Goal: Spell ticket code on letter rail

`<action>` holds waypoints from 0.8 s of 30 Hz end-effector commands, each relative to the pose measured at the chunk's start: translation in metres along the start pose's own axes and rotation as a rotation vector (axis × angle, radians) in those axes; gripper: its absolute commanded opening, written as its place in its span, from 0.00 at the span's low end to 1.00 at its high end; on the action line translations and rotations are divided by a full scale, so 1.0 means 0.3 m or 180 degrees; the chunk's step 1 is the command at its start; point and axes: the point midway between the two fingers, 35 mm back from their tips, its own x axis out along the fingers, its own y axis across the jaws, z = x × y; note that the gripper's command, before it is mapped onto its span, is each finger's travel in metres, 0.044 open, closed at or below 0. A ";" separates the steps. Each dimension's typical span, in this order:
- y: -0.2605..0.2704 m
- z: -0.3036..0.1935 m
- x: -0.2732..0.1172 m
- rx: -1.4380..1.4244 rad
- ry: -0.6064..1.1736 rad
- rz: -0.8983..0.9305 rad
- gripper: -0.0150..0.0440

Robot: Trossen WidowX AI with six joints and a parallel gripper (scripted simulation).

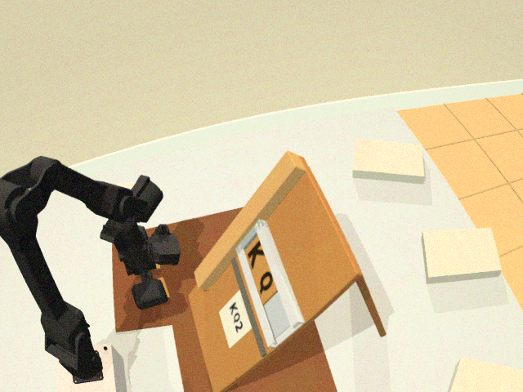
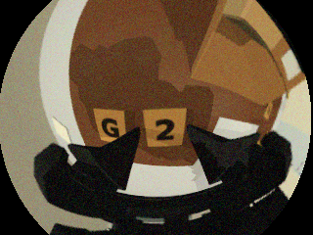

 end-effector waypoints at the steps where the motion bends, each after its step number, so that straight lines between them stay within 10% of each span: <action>1: -0.003 -0.001 0.002 0.0001 0.0003 -0.0010 0.82; 16: 0.001 -0.003 0.005 0.0002 0.0006 -0.0020 0.65; 24: -0.004 -0.006 -0.013 0.0002 0.0006 -0.0020 0.29</action>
